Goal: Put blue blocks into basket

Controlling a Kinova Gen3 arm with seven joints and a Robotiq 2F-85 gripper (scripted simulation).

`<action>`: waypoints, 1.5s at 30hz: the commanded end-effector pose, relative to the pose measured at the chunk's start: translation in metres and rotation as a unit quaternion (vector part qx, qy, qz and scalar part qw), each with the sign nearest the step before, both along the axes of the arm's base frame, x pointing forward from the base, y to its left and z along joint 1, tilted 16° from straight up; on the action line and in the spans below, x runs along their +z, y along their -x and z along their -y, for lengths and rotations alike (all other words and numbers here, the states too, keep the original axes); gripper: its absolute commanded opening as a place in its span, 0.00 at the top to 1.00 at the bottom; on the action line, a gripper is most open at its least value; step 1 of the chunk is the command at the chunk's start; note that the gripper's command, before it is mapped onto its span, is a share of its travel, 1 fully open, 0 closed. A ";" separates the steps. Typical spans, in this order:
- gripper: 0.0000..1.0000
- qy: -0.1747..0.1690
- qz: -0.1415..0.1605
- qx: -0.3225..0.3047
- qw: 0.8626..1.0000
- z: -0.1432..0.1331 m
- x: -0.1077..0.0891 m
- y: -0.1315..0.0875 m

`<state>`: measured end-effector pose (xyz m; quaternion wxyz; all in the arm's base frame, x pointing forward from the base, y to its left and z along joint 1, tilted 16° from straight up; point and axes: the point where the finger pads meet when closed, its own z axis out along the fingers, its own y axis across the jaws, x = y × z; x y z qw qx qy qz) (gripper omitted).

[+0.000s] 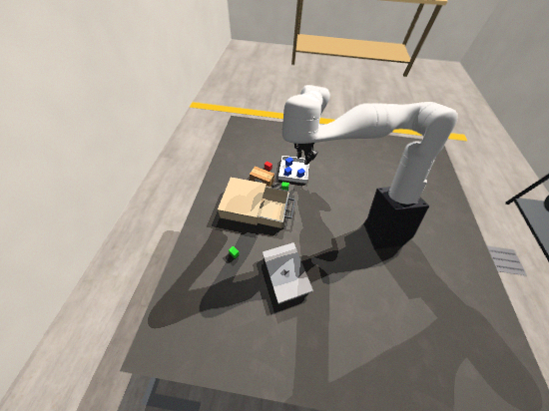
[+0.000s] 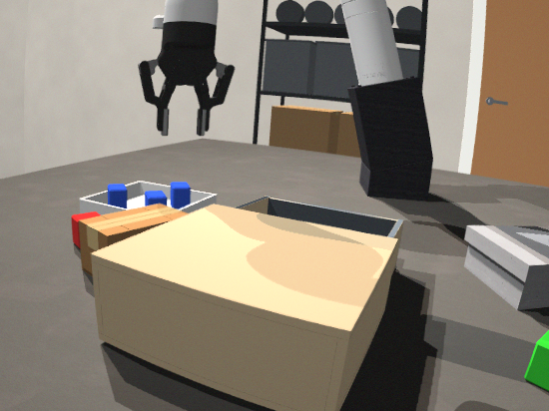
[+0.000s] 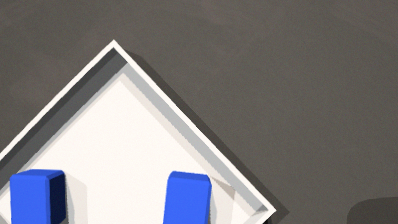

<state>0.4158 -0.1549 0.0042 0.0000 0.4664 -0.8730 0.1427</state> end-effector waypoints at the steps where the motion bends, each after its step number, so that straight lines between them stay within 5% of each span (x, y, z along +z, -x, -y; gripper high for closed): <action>1: 0.44 0.000 0.000 0.000 1.000 -0.004 0.013 0.001; 16: 0.44 0.000 0.000 0.000 1.000 -0.013 0.049 0.006; 32: 0.44 0.000 -0.001 0.005 1.000 -0.017 0.053 0.006; 37: 0.44 0.003 -0.009 0.033 0.999 -0.036 0.048 0.004; 45: 0.44 0.025 -0.057 0.214 0.975 -0.152 0.016 0.007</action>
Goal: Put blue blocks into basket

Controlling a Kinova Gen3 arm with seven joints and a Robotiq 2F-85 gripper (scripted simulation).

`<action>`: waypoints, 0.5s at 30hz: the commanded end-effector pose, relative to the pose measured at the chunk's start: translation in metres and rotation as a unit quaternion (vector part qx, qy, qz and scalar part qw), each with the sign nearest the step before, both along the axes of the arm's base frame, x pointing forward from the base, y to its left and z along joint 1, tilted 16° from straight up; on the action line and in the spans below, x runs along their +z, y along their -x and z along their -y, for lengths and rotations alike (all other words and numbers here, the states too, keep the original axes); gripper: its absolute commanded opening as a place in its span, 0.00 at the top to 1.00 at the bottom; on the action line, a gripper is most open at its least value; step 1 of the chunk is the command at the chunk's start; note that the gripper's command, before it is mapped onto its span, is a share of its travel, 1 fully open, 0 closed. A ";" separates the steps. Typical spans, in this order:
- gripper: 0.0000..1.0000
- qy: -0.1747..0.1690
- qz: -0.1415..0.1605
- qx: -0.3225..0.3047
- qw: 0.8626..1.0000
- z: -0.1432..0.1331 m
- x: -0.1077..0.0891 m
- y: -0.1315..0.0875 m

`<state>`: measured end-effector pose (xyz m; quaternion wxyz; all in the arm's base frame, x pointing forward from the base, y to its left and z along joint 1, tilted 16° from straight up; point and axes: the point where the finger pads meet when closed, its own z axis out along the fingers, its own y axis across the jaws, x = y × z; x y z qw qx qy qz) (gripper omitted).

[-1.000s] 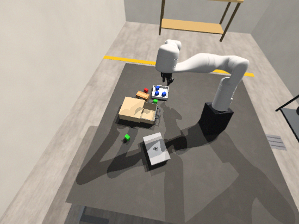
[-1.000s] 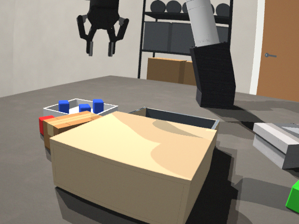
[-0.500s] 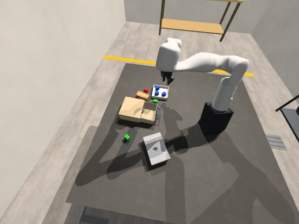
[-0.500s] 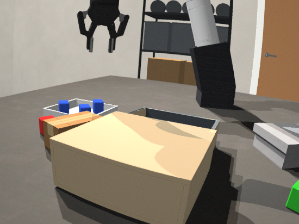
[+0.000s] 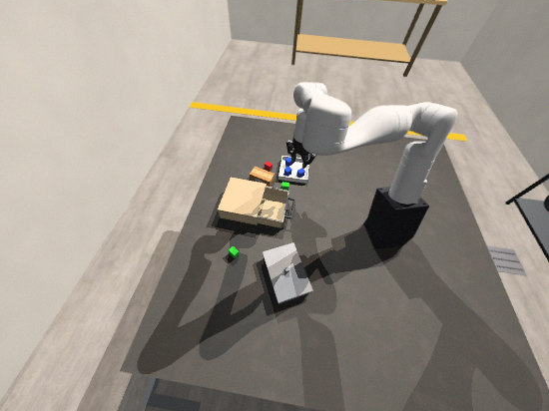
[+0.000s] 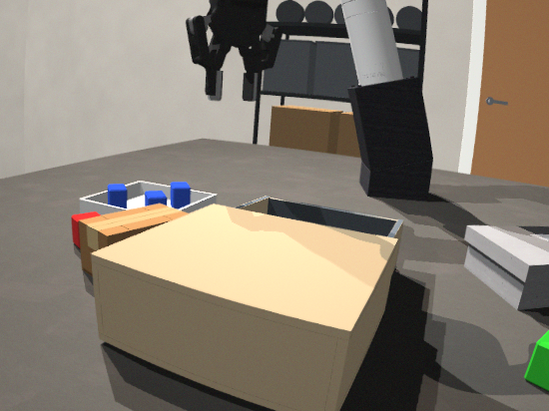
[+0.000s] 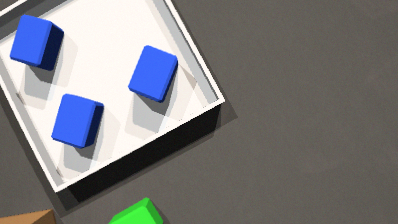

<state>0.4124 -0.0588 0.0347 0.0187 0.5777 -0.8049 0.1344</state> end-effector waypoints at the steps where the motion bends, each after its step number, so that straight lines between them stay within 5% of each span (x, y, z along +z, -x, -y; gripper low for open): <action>1: 0.44 0.017 -0.027 0.114 0.993 -0.067 -0.018 0.006; 7: 0.44 0.034 -0.050 0.214 0.975 -0.134 -0.037 0.027; 15: 0.44 0.036 -0.053 0.225 0.972 -0.141 -0.039 0.029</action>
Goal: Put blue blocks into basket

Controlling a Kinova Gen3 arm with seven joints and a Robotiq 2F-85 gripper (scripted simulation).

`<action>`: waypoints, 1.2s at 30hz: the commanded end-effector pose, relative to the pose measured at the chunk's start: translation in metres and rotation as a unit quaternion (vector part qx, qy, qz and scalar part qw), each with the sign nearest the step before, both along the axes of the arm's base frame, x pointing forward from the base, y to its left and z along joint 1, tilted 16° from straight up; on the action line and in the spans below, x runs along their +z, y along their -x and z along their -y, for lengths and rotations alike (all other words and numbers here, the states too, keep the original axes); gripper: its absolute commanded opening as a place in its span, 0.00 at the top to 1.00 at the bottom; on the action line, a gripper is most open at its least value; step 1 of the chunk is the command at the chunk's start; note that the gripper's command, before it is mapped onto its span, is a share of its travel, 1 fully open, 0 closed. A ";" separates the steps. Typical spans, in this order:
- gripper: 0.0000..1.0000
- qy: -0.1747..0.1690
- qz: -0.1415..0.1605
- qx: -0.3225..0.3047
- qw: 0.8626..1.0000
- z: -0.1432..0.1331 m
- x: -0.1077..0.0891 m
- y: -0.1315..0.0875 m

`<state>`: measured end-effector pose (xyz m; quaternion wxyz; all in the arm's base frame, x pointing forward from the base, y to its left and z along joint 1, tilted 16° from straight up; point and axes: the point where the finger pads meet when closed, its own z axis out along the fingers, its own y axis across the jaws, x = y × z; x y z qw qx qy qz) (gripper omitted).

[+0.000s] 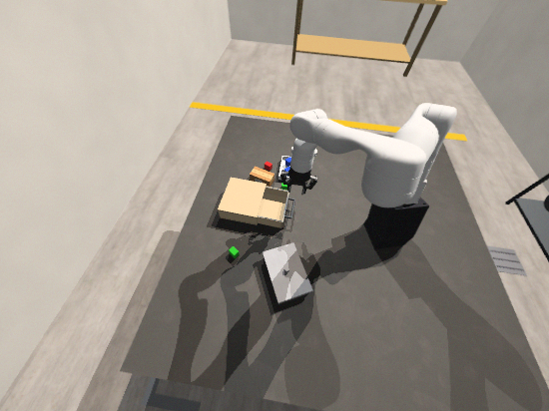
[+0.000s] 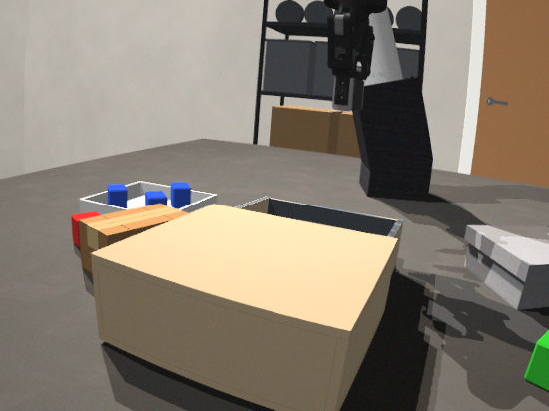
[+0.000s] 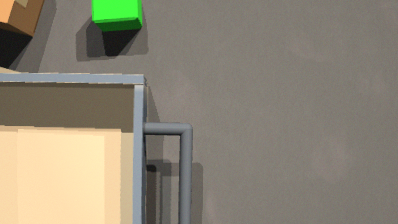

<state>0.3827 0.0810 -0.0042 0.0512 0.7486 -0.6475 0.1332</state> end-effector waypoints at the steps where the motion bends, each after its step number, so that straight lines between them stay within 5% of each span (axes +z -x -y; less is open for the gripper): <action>1: 0.44 0.000 0.000 0.001 1.000 -0.001 0.000 0.000; 3: 0.44 0.000 0.000 0.001 1.000 -0.001 0.000 0.000; 4: 0.70 0.000 0.000 0.001 1.000 -0.001 0.000 0.000; 36: 0.70 0.000 0.000 0.001 1.000 -0.001 0.000 0.000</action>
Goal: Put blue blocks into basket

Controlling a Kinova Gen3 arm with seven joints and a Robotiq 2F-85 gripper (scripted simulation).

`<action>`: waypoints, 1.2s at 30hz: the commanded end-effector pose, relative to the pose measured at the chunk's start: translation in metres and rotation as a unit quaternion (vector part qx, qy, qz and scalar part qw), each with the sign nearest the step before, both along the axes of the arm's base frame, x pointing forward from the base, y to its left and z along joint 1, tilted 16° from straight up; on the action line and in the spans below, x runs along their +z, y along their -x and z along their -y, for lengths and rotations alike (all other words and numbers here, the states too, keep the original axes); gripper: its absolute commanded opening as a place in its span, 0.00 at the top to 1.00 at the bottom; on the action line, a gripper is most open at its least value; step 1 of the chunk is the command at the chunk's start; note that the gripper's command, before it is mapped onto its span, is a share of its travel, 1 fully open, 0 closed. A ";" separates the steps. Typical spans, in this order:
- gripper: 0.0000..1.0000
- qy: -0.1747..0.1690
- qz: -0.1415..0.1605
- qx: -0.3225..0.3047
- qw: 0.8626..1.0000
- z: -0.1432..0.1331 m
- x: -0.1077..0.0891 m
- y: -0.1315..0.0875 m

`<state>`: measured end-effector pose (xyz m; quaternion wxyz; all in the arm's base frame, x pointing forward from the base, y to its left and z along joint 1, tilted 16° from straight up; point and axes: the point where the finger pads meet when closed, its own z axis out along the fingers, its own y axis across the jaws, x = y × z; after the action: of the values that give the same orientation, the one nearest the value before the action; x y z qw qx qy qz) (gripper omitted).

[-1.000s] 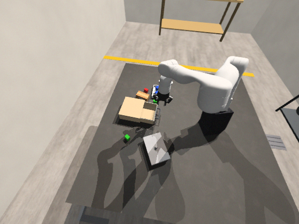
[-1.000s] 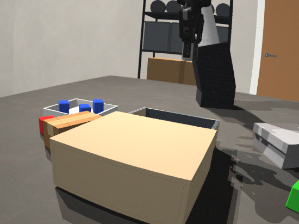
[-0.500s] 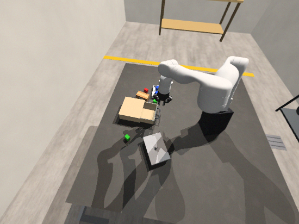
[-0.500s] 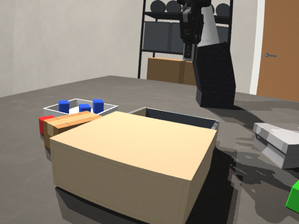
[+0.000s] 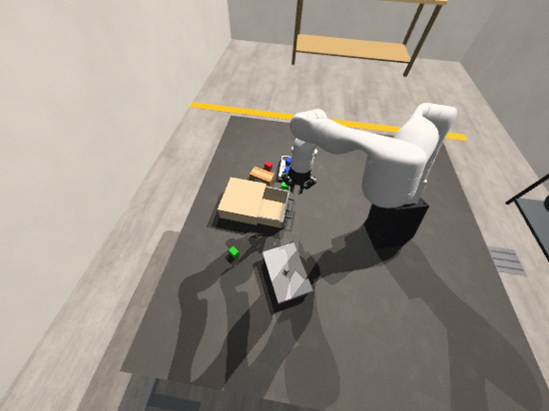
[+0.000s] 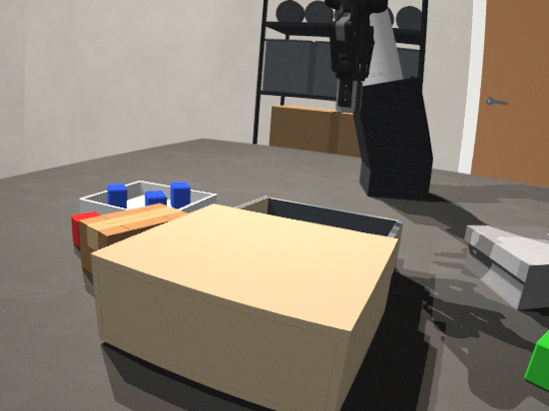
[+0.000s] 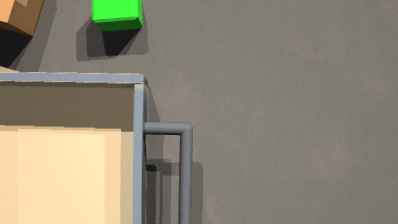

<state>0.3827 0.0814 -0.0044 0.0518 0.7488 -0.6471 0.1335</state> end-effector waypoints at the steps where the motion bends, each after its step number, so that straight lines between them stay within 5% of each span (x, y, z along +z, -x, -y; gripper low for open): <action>1: 0.70 0.000 0.001 0.000 1.000 0.000 0.000 0.000; 16: 0.70 -0.001 0.000 0.000 1.000 0.001 -0.007 -0.001; 36: 0.70 -0.001 0.000 0.000 1.000 0.013 -0.053 -0.008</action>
<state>0.3894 0.0692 -0.0519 0.0519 0.7488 -0.6472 0.1332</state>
